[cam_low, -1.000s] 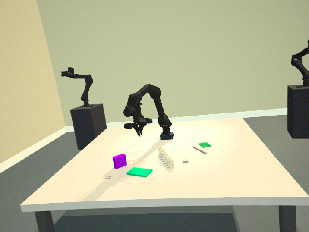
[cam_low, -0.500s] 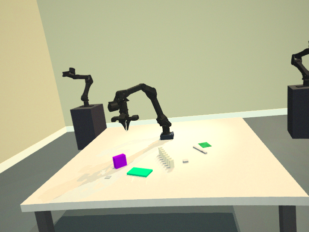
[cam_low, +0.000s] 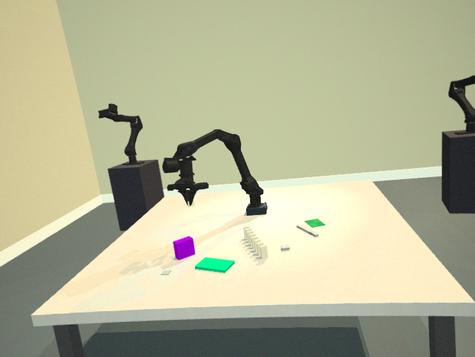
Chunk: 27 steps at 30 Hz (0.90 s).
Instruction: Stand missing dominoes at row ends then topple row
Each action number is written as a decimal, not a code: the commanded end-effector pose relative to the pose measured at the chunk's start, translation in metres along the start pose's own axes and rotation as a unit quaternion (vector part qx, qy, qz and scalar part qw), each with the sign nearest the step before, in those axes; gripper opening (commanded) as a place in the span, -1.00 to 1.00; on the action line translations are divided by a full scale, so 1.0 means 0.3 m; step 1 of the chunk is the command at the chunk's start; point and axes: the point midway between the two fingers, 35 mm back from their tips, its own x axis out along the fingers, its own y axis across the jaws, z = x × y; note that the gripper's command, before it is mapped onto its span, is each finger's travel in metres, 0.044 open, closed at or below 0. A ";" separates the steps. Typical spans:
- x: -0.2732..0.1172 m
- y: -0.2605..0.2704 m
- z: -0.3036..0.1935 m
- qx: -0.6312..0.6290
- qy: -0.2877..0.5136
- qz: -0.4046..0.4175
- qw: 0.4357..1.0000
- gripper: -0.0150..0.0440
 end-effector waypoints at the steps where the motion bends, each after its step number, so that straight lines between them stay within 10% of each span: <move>1: 0.025 -0.012 0.007 0.015 -0.031 0.004 0.999 -0.40; 27: 0.123 -0.115 0.057 0.075 -0.267 0.018 0.961 -0.40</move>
